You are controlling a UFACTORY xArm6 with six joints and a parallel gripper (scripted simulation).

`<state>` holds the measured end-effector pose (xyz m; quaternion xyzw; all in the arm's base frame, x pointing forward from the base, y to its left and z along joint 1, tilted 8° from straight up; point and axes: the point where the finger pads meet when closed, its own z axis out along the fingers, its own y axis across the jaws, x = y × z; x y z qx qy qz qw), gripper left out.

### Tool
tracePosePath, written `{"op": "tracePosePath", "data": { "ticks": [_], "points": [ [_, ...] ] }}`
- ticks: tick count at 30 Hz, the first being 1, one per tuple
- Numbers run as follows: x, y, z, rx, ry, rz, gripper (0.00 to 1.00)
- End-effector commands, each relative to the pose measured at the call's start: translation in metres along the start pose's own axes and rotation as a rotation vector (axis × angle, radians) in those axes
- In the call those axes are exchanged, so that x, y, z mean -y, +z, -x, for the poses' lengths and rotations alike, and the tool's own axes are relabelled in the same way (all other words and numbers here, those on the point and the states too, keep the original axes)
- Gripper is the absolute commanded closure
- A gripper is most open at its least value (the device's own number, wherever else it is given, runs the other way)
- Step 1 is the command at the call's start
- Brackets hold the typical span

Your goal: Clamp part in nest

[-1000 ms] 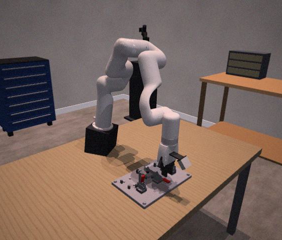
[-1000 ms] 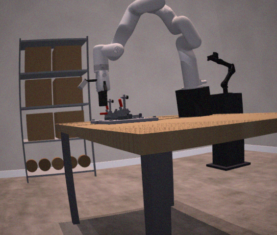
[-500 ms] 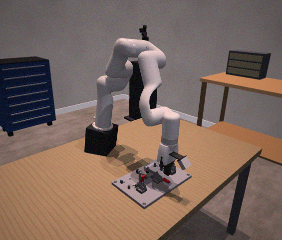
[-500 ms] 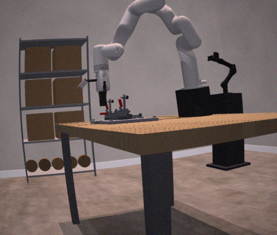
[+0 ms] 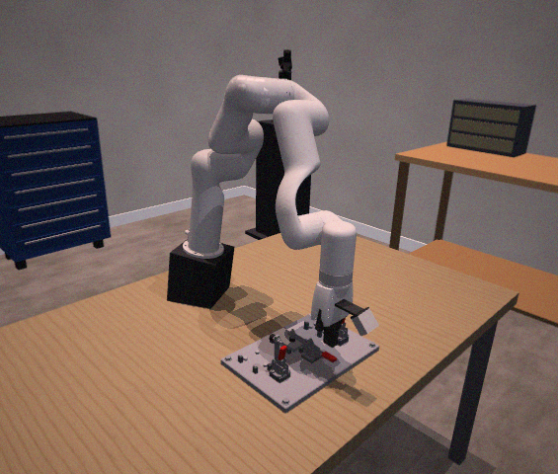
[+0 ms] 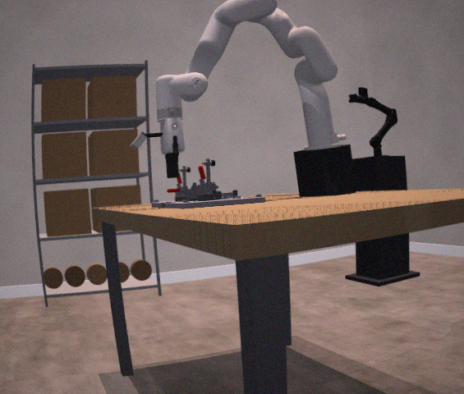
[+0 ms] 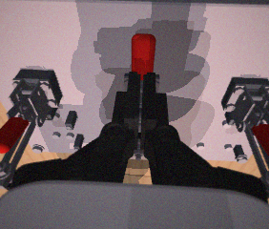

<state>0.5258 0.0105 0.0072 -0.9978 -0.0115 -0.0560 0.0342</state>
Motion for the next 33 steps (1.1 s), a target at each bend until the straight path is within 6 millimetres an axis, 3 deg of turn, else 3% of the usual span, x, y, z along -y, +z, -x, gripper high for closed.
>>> {"op": "tracePosePath", "data": {
  "ticks": [1,33],
  "points": [
    [0.0000,-0.0016,-0.0018,-0.004,0.000,0.000,1.00],
    [0.0000,0.0000,-0.0064,-0.004,0.000,0.000,1.00]
  ]
}}
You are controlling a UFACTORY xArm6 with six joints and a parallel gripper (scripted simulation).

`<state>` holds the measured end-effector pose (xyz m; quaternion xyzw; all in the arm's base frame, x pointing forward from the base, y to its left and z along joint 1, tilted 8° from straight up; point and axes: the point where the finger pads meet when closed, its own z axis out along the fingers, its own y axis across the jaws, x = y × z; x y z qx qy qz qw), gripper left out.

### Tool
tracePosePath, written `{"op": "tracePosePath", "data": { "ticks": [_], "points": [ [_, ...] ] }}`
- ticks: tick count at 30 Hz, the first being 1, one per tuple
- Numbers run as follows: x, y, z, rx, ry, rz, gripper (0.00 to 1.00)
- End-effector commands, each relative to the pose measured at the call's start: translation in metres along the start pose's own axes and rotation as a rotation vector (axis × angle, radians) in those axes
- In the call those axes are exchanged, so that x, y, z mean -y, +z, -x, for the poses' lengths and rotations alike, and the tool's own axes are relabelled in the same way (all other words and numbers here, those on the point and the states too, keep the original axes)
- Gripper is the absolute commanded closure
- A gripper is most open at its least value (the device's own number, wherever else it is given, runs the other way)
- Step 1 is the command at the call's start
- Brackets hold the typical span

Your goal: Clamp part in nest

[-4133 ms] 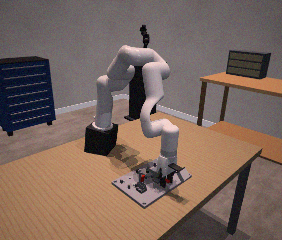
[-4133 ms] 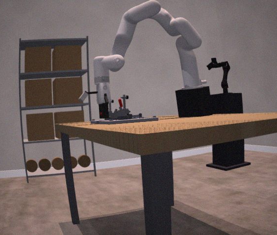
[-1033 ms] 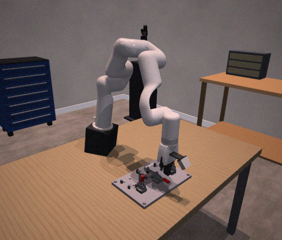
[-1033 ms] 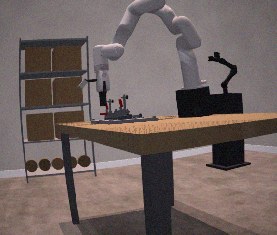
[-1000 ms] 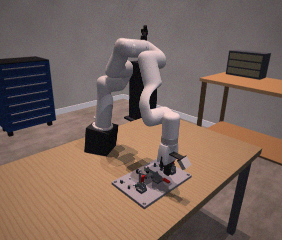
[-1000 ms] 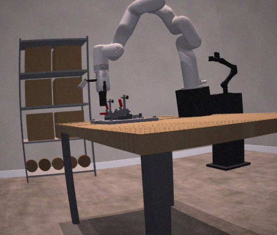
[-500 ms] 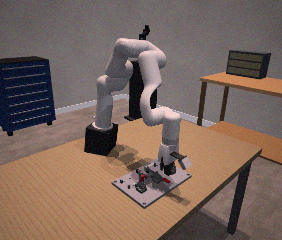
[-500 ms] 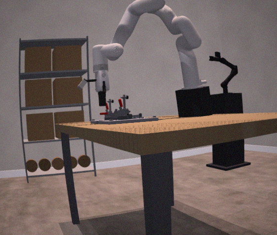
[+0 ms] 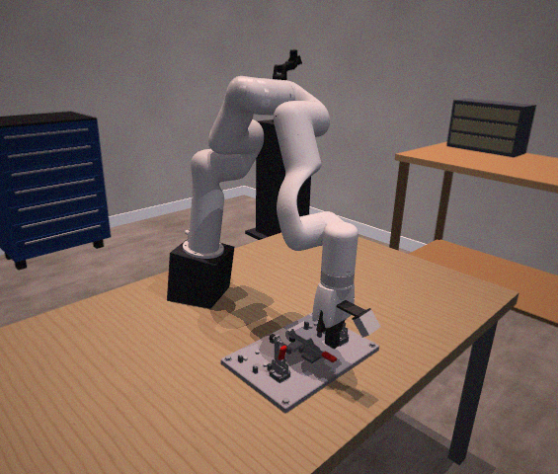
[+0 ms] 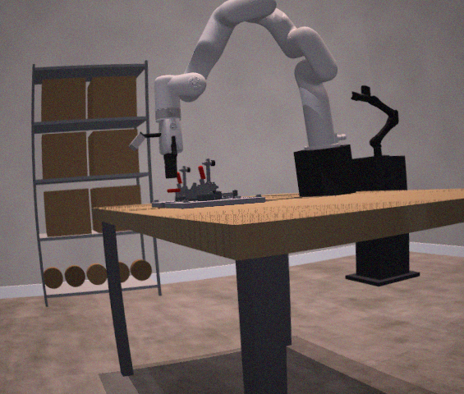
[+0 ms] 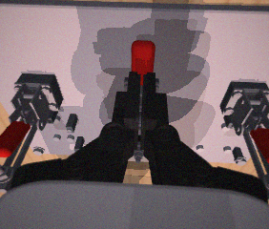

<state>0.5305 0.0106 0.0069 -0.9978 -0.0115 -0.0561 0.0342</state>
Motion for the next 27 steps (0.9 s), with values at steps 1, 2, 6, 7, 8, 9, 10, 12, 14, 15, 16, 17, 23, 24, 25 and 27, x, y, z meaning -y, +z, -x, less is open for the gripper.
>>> {"op": "tracePosePath", "data": {
  "ticks": [1,2,6,7,8,9,10,12,14,15,16,17,23,24,25,27],
  "points": [
    [0.000,0.000,-0.002,-0.004,0.000,0.000,1.00],
    [0.000,0.001,-0.002,-0.004,0.000,0.000,1.00],
    [0.000,0.005,-0.002,-0.004,0.000,0.000,1.00],
    [0.000,0.006,-0.002,-0.004,0.000,0.000,1.00],
    [0.000,0.008,-0.002,-0.004,0.000,0.000,1.00],
    [0.000,0.009,-0.002,-0.004,0.000,0.000,1.00],
    [0.000,0.010,-0.002,-0.004,0.000,0.000,1.00],
    [0.000,0.011,-0.002,-0.004,0.000,0.000,1.00],
    [0.000,0.012,-0.002,-0.004,0.000,0.000,1.00],
    [0.000,0.013,-0.002,-0.004,0.000,0.000,1.00],
    [0.000,0.013,-0.002,-0.004,0.000,0.000,1.00],
    [0.000,0.013,-0.002,-0.004,0.000,0.000,1.00],
    [0.000,0.013,-0.002,-0.004,0.000,0.000,1.00],
    [0.000,0.013,-0.002,-0.004,0.000,0.000,1.00],
    [0.000,0.013,-0.002,-0.004,0.000,0.000,1.00],
    [0.000,0.013,-0.002,-0.004,0.000,0.000,1.00]
  ]
}}
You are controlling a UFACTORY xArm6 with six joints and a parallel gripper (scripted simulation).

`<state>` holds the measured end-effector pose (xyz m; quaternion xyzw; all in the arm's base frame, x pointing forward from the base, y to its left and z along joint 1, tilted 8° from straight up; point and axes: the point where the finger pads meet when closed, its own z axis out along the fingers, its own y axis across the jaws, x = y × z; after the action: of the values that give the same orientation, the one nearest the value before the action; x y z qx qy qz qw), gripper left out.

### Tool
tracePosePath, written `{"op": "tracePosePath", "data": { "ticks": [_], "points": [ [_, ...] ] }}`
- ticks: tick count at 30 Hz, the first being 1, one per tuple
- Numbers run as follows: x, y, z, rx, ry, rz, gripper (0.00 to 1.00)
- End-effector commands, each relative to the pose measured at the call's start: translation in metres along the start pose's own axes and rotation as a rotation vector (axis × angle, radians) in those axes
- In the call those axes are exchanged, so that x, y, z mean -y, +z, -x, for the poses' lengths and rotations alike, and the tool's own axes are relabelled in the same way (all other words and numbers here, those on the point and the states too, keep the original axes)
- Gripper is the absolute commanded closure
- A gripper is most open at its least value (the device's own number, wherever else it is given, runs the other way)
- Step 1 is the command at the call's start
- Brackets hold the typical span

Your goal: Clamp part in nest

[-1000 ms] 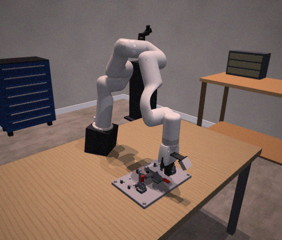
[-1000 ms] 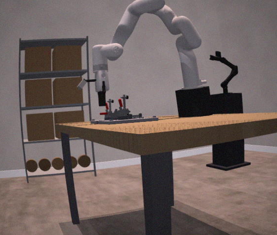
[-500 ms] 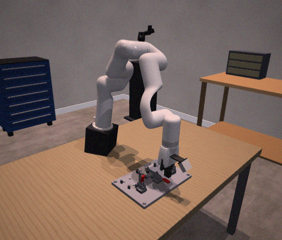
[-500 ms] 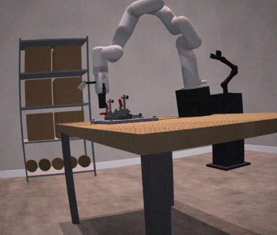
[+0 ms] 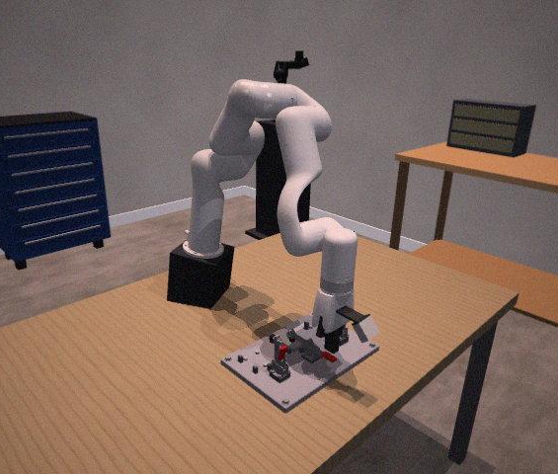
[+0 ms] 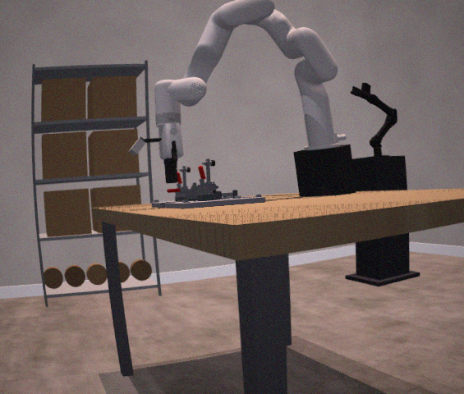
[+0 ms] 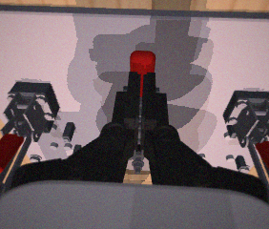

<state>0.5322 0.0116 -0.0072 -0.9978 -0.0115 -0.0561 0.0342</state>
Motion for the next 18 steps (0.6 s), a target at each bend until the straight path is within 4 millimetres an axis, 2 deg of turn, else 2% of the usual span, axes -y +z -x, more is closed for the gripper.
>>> {"op": "tracePosePath", "data": {
  "ticks": [1,11,18],
  "points": [
    [0.0000,-0.0015,-0.0017,-0.004,0.000,0.000,1.00],
    [0.0000,-0.0005,-0.0019,-0.004,0.000,0.000,1.00],
    [0.0000,0.0073,-0.0030,-0.004,0.000,0.000,1.00]
  ]
}}
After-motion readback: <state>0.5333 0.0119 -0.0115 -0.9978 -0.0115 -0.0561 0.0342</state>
